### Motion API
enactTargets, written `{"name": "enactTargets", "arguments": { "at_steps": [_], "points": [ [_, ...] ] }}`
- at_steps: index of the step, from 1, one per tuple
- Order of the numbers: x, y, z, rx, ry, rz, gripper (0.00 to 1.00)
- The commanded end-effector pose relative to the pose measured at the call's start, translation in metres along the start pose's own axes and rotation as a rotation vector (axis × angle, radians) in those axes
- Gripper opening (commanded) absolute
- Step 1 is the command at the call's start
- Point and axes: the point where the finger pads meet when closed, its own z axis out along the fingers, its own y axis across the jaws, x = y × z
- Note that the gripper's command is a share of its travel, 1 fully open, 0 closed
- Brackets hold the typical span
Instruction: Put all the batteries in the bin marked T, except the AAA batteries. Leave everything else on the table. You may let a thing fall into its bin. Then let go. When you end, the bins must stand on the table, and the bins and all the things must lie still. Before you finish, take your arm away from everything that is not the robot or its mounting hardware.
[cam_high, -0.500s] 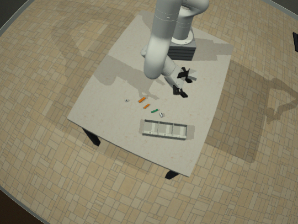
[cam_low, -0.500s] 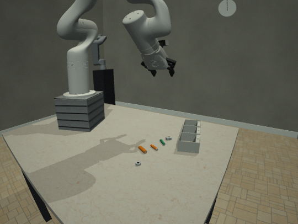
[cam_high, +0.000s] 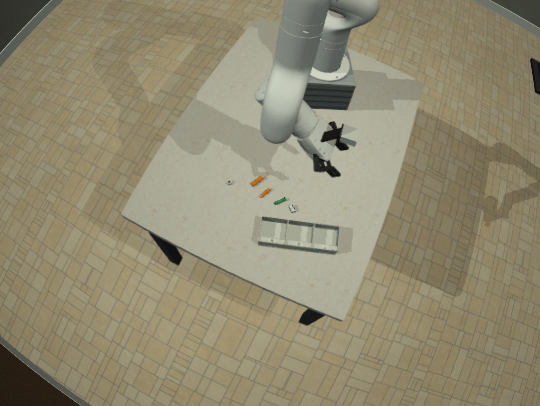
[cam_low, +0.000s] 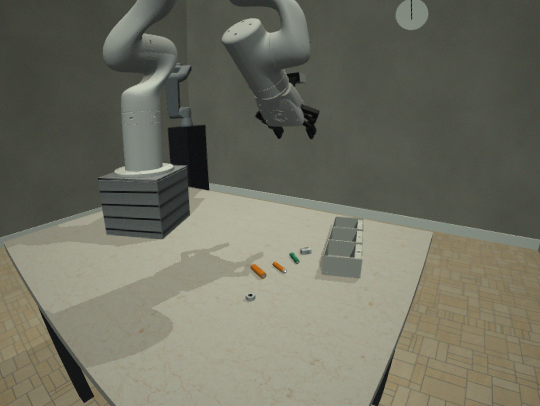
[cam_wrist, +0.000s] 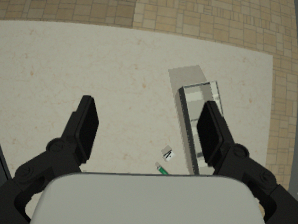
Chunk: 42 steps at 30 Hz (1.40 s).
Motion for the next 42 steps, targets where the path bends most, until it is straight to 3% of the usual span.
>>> {"name": "enactTargets", "arguments": {
  "at_steps": [1, 2, 3, 10, 15, 17, 21, 31, 42],
  "points": [
    [0.0, 0.001, 0.0, -0.001, 0.0, -0.001, 1.0],
    [0.0, 0.001, 0.0, -0.001, 0.0, -0.001, 1.0],
    [-0.006, 0.001, 0.005, -0.001, 0.0, -0.001, 0.07],
    [-0.046, -0.001, 0.045, -0.001, 0.0, -0.001, 0.07],
    [-0.052, 0.001, 0.039, -0.019, -0.017, 0.042, 0.07],
    [-0.053, -0.014, 0.036, 0.04, -0.044, 0.117, 0.07],
    [-0.057, -0.017, 0.034, 0.079, -0.08, 0.202, 0.07],
    [-0.074, -0.028, 0.023, 0.127, -0.194, 0.418, 0.07],
    [-0.098, -0.033, 0.006, 0.117, -0.336, 0.643, 0.07]
  ]
}}
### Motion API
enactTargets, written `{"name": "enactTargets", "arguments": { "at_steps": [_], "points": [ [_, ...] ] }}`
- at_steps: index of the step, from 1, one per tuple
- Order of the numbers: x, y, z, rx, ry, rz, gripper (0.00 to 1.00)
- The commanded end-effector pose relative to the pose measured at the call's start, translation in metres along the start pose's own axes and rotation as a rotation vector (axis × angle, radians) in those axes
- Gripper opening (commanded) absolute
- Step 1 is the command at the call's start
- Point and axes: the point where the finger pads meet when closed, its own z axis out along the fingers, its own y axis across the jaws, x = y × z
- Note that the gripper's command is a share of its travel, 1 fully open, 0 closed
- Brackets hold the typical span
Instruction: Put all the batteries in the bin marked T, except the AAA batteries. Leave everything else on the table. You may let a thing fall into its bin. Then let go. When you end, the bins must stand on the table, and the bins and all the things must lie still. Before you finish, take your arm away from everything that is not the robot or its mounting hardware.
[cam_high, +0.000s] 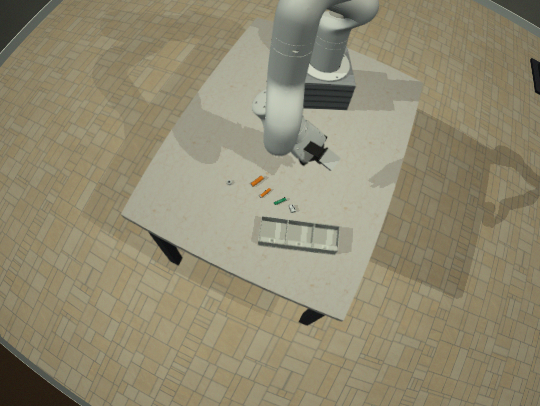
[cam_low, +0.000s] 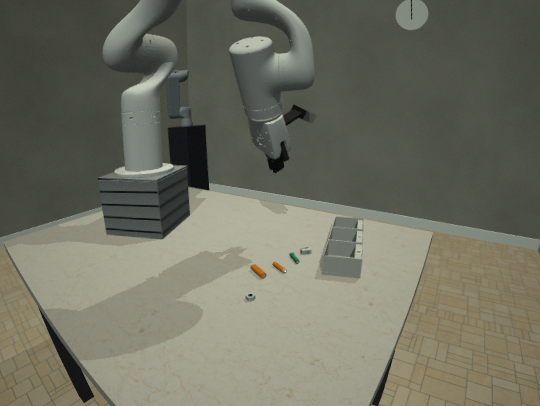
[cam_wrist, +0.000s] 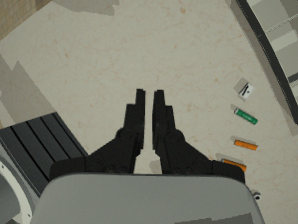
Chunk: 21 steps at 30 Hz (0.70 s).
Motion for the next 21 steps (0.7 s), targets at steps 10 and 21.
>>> {"name": "enactTargets", "arguments": {
  "at_steps": [10, 21],
  "points": [
    [-0.029, 0.015, -0.016, -0.042, -0.173, 0.312, 0.07],
    [-0.048, 0.036, -0.033, -0.163, -0.259, 0.555, 0.07]
  ]
}}
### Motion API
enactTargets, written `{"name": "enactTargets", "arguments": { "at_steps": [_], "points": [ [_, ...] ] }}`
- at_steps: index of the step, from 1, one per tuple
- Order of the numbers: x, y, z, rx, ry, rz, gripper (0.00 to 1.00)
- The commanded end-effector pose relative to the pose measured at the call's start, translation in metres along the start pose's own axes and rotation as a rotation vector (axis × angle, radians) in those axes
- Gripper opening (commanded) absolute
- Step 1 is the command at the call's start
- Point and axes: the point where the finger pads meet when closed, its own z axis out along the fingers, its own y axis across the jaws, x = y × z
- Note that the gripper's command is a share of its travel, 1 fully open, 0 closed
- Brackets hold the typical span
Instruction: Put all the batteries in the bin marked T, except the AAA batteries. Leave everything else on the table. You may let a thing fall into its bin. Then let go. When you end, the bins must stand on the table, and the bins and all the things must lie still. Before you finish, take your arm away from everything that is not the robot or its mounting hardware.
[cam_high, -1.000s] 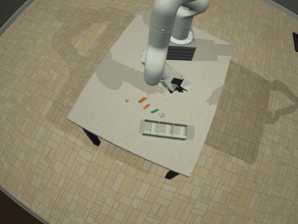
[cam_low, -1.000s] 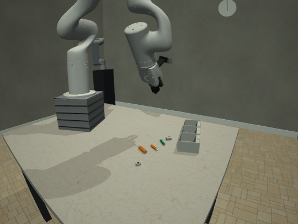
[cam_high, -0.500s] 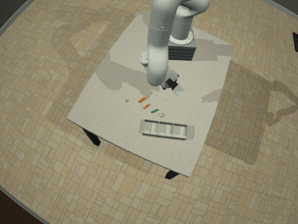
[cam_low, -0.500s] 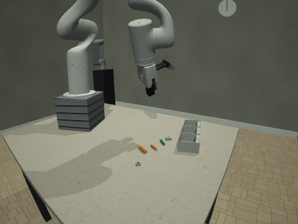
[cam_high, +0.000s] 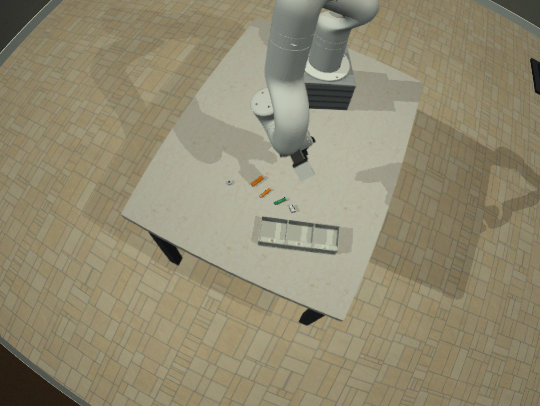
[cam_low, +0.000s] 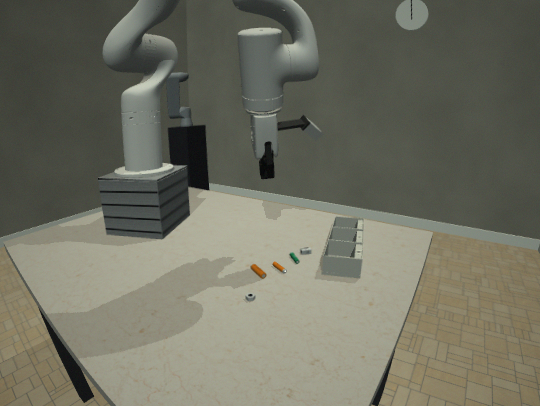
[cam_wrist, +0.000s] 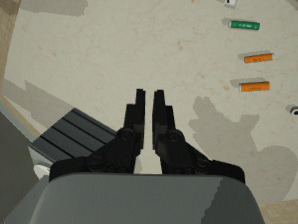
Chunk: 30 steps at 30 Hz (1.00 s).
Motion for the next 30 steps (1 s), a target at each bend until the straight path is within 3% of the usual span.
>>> {"name": "enactTargets", "arguments": {
  "at_steps": [1, 7, 15, 30],
  "points": [
    [-0.004, 0.016, -0.007, -0.056, -0.063, 0.132, 0.07],
    [-0.005, 0.029, -0.013, -0.107, -0.069, 0.223, 0.07],
    [-0.004, 0.054, -0.026, -0.224, -0.056, 0.429, 0.07],
    [0.01, 0.096, -0.053, -0.382, 0.071, 0.742, 0.07]
  ]
}}
